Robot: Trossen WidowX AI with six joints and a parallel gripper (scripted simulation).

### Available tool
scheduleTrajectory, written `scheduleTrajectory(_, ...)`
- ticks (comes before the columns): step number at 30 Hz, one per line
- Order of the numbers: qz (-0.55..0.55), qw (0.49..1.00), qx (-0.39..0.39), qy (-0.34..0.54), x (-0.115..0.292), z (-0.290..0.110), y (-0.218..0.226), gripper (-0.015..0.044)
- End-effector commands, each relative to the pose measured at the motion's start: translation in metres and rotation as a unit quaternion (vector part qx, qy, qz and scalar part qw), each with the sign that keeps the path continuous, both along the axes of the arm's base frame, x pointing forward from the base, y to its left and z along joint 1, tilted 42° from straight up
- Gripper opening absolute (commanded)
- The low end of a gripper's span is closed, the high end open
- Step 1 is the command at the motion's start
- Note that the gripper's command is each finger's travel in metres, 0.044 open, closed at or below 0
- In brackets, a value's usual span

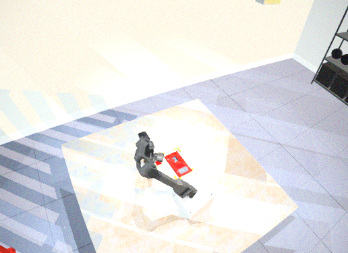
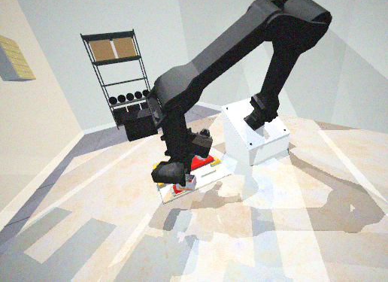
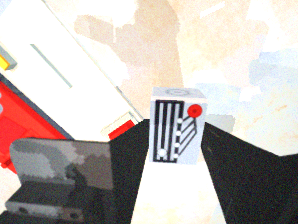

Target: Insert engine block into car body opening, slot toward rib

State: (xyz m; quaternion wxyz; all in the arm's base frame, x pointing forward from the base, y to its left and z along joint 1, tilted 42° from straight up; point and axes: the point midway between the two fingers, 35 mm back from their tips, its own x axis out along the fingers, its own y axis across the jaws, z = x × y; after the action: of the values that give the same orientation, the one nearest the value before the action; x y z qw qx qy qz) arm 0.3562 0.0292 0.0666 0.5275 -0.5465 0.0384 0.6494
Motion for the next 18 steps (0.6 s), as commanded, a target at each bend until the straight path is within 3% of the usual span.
scheduleTrajectory(1,0.003,1.000,-0.001,-0.004,0.000,0.012,-0.011,0.0000)
scheduleTrajectory(18,0.014,1.000,0.006,0.003,-0.013,0.043,-0.038,0.0000)
